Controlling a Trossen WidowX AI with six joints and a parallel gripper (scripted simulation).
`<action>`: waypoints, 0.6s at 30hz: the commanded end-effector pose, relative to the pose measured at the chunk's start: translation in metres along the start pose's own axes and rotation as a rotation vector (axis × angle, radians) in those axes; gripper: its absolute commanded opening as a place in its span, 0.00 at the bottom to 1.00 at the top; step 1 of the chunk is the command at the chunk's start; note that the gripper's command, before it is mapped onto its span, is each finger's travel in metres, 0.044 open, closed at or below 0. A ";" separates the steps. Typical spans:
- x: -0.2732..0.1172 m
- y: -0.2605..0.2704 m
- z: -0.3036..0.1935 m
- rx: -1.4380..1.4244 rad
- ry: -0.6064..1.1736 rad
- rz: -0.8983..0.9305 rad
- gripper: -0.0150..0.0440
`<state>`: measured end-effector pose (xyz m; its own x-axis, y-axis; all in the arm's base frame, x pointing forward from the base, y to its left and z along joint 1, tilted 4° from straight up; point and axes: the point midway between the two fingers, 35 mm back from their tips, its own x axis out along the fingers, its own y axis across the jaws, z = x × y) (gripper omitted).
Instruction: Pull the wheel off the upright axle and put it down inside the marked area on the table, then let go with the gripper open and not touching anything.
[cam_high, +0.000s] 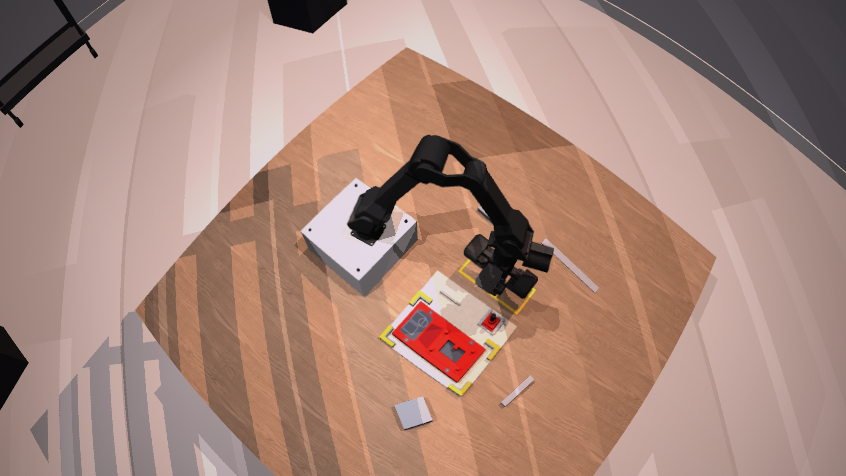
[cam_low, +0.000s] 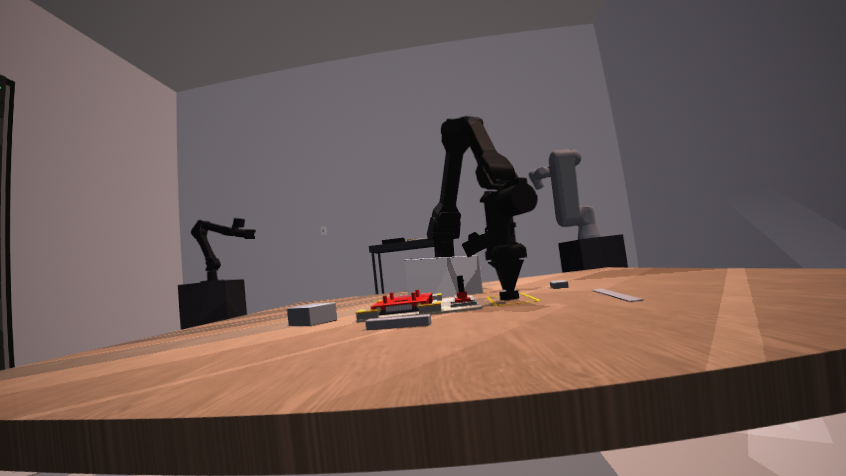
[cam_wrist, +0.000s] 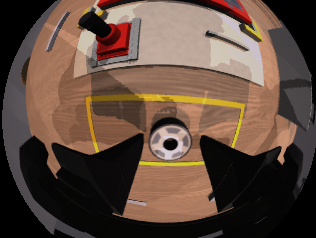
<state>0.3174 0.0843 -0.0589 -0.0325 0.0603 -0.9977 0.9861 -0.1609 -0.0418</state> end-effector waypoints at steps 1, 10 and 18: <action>-0.019 0.003 -0.001 0.000 0.007 0.014 0.76; -0.051 -0.002 0.001 0.007 0.007 0.017 0.85; -0.084 -0.044 0.020 0.005 0.008 0.015 1.00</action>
<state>0.2869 0.0712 0.0132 -0.0244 0.0624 -0.9978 0.9847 -0.1710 -0.0347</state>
